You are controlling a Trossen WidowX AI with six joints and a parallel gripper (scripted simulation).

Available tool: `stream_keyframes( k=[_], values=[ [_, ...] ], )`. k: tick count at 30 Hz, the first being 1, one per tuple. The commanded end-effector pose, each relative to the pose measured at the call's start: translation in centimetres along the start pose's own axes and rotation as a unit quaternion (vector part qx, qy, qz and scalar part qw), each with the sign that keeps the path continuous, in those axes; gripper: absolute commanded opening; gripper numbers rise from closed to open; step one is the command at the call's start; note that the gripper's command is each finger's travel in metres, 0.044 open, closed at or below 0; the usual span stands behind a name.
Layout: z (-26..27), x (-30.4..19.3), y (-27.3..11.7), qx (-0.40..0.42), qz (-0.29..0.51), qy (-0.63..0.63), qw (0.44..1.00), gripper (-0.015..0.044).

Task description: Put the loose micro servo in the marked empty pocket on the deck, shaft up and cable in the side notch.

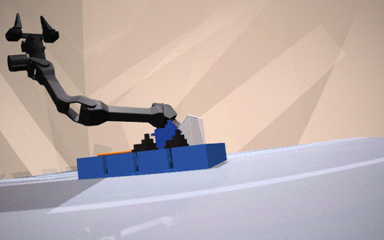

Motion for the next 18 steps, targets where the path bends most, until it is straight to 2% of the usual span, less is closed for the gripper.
stream_keyframes(
  k=[1,18],
  values=[
    [2.1,0.0,0.1,0.020,-0.001,-0.006,1.000,0.0440],
    [11.7,-2.4,1.2,0.060,0.058,-0.041,0.996,0.0440]
  ],
)
Point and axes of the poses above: the point midway between the two fingers, 35 mm back from their tips, its own y axis out along the fingers, its own z axis across the jaws, x = y × z, the point moved 2 cm from there along -y, back along the fingers, and after that the axes turned 14 degrees about y, right-handed, at the moved point
